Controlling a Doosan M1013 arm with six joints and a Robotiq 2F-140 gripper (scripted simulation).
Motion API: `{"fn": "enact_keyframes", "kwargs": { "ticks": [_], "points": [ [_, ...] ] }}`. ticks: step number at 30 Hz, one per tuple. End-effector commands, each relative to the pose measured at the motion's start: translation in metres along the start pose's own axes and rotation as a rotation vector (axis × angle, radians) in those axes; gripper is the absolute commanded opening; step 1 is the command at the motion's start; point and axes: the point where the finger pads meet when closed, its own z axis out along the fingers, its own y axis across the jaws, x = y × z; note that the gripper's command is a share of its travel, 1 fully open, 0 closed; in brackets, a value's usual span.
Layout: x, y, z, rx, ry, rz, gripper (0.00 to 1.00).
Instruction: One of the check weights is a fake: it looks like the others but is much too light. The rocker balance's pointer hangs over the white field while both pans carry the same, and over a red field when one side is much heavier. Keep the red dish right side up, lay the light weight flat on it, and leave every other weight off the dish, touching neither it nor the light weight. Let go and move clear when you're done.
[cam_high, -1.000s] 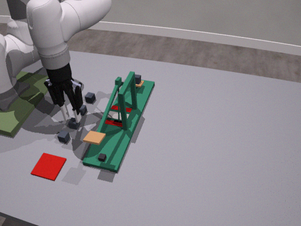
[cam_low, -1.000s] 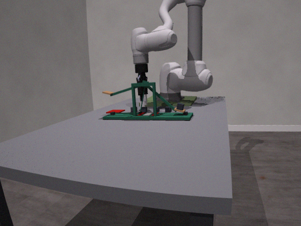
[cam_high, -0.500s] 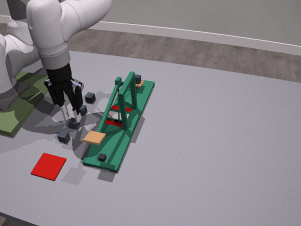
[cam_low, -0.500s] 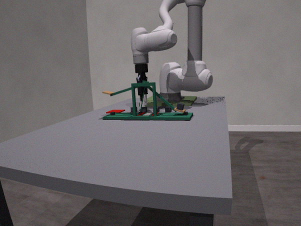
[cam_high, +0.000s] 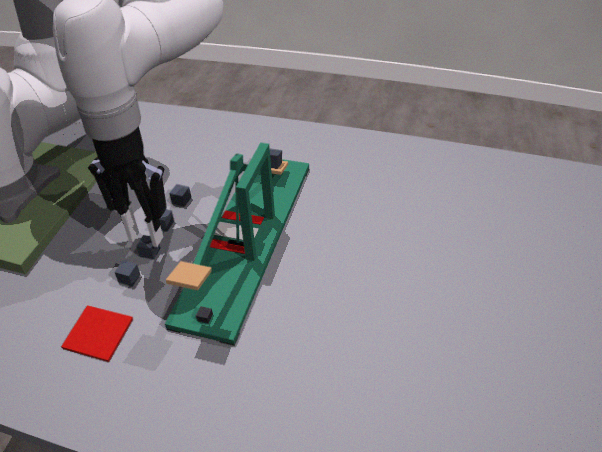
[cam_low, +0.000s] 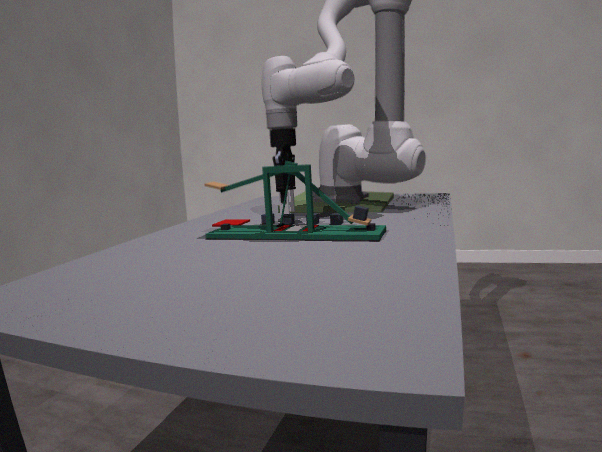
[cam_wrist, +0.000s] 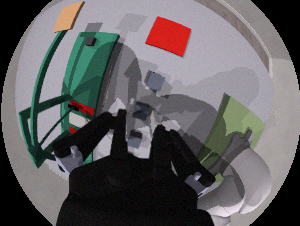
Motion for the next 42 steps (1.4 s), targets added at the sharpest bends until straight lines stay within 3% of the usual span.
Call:
{"fn": "enact_keyframes", "kwargs": {
  "ticks": [1,18,42],
  "points": [
    [0.000,0.000,0.005,0.000,0.000,0.000,0.35],
    [0.000,0.000,0.032,0.000,0.000,0.000,0.35],
    [0.000,0.000,0.033,0.000,0.000,0.000,0.35]
  ]
}}
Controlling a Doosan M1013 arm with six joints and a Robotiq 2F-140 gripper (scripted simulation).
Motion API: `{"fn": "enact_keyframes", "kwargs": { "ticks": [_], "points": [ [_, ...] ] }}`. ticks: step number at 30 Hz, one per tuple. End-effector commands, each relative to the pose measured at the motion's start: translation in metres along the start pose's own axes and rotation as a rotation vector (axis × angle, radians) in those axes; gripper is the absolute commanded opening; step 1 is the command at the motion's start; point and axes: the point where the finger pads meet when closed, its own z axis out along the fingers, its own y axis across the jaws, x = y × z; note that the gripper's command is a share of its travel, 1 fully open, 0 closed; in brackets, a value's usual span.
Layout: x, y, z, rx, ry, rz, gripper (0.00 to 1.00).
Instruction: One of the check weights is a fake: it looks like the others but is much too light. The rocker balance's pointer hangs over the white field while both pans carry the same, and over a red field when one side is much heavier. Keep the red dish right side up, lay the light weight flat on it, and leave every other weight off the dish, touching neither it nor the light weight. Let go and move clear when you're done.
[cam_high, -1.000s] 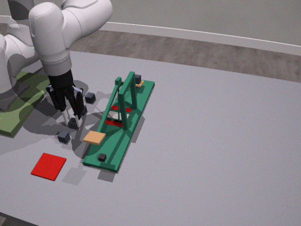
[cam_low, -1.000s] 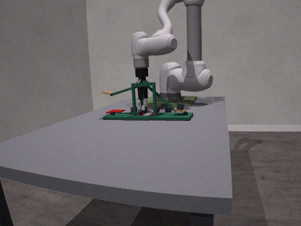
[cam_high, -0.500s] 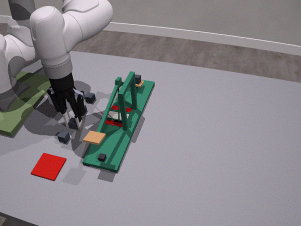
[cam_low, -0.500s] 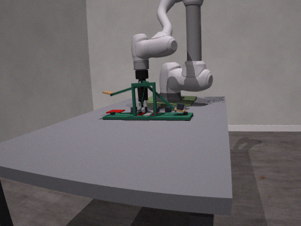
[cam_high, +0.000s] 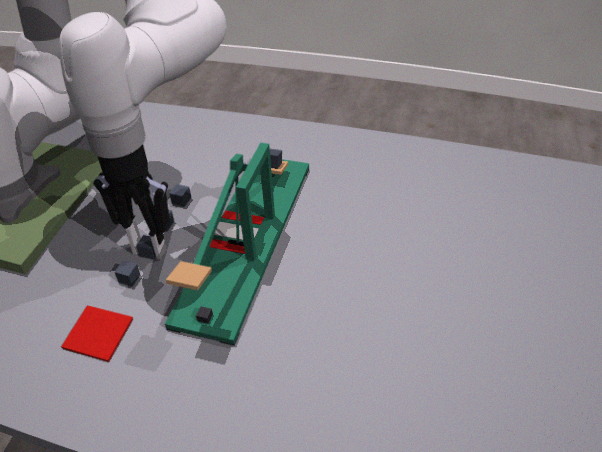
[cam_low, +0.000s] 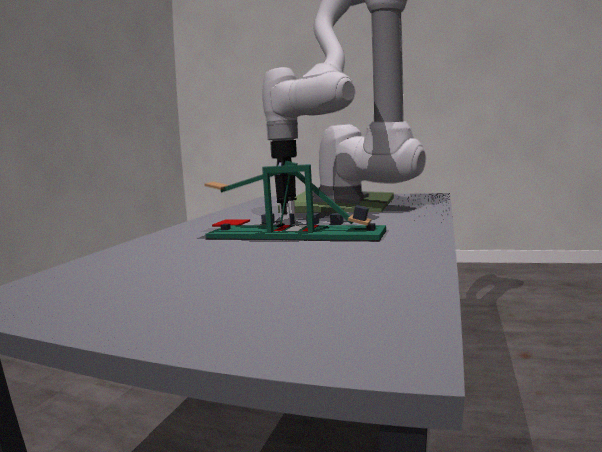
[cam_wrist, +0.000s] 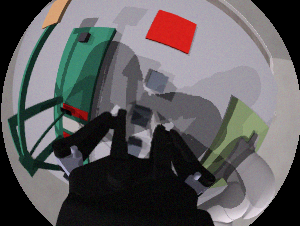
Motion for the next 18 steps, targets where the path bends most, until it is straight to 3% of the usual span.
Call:
{"fn": "enact_keyframes", "kwargs": {
  "ticks": [1,15,16,18],
  "points": [
    [0.0000,0.0000,0.0000,0.000,0.000,0.000,0.35],
    [0.0000,0.0000,0.0000,0.000,0.000,0.000,0.35],
    [0.0000,0.0000,0.0000,0.000,0.000,0.000,0.24],
    [0.0000,0.0000,0.0000,0.000,0.000,0.000,0.24]
  ]
}}
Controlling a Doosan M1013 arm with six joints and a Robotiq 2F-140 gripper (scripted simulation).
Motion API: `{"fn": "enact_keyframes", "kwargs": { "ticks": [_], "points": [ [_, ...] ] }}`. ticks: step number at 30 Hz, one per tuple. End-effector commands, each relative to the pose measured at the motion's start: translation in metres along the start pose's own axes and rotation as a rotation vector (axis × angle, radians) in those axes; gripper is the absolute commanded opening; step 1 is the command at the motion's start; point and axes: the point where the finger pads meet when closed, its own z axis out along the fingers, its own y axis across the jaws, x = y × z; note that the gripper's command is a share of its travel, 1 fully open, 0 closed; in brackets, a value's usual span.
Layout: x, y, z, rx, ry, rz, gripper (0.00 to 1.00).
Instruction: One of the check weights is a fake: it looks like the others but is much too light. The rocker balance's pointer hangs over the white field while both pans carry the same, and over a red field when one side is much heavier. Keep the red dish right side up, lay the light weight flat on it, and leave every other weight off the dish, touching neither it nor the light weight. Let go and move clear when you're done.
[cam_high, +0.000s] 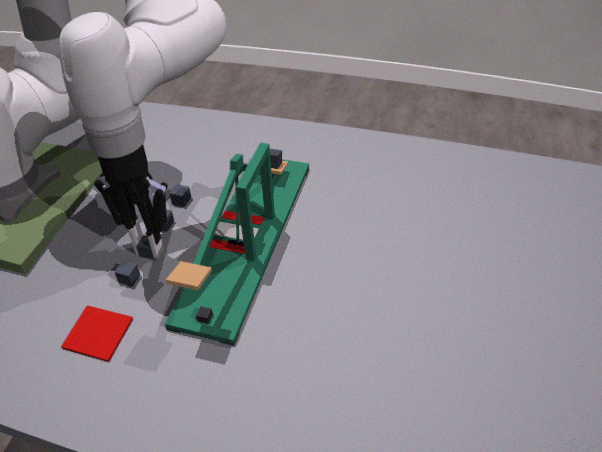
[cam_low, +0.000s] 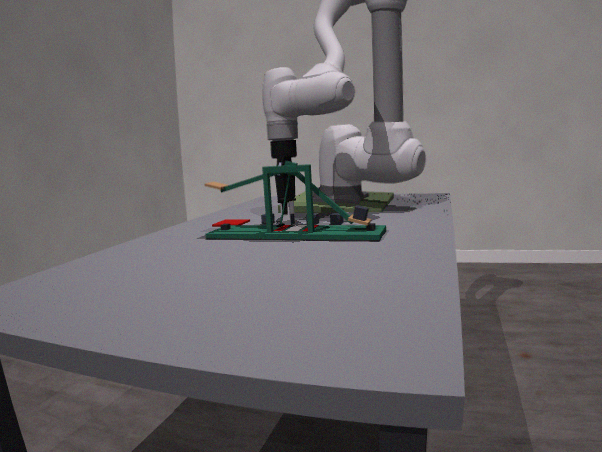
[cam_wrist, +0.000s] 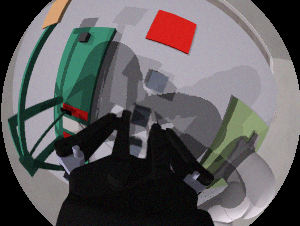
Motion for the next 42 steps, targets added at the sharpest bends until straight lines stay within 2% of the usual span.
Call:
{"fn": "enact_keyframes", "kwargs": {
  "ticks": [1,33,38,42],
  "points": [
    [0.000,0.000,0.000,0.000,0.000,0.000,0.24],
    [0.000,0.000,0.000,0.000,0.000,0.000,0.24],
    [0.000,0.000,-0.004,0.000,0.000,0.000,0.24],
    [0.000,0.000,-0.018,0.000,0.000,0.000,0.24]
  ]
}}
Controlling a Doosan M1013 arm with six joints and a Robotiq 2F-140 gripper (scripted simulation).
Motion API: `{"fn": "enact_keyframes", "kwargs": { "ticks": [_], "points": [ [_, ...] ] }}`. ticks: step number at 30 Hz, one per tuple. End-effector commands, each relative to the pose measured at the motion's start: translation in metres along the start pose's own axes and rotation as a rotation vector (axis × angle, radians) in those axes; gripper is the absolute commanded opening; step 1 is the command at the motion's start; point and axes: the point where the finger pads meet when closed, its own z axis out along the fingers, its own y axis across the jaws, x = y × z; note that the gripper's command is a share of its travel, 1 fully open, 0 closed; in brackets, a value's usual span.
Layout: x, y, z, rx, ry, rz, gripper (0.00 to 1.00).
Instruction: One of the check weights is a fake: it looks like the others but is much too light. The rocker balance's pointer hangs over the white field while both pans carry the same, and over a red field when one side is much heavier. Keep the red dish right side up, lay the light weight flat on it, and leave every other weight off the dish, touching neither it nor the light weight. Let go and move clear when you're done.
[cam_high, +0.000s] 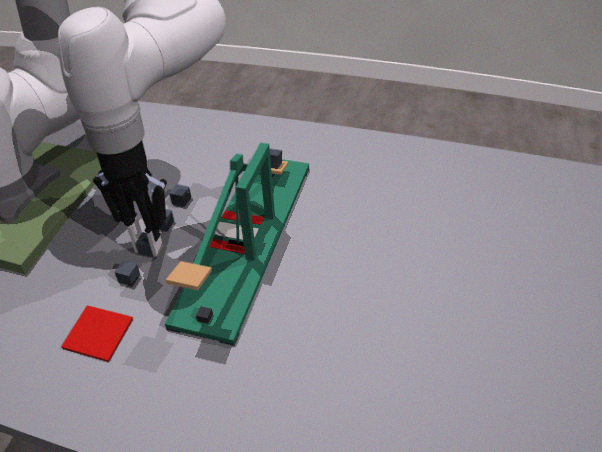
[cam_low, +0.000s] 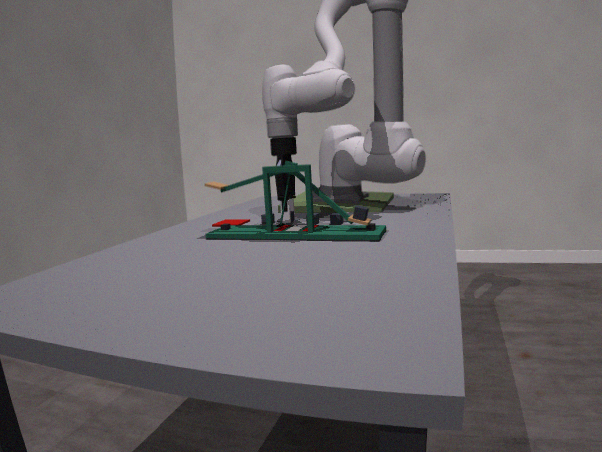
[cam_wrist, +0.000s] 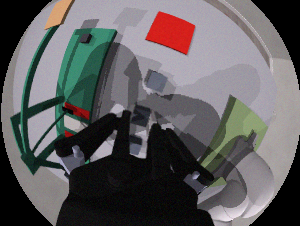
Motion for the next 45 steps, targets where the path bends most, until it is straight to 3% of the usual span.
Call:
{"fn": "enact_keyframes", "kwargs": {
  "ticks": [1,11,31,45],
  "points": [
    [0.000,0.000,-0.015,0.000,0.000,0.000,0.24],
    [0.000,0.000,-0.060,0.000,0.000,0.000,0.24],
    [0.007,0.000,-0.070,0.000,0.000,0.017,0.24],
    [0.090,0.005,-0.157,0.000,0.000,0.017,0.24]
  ]
}}
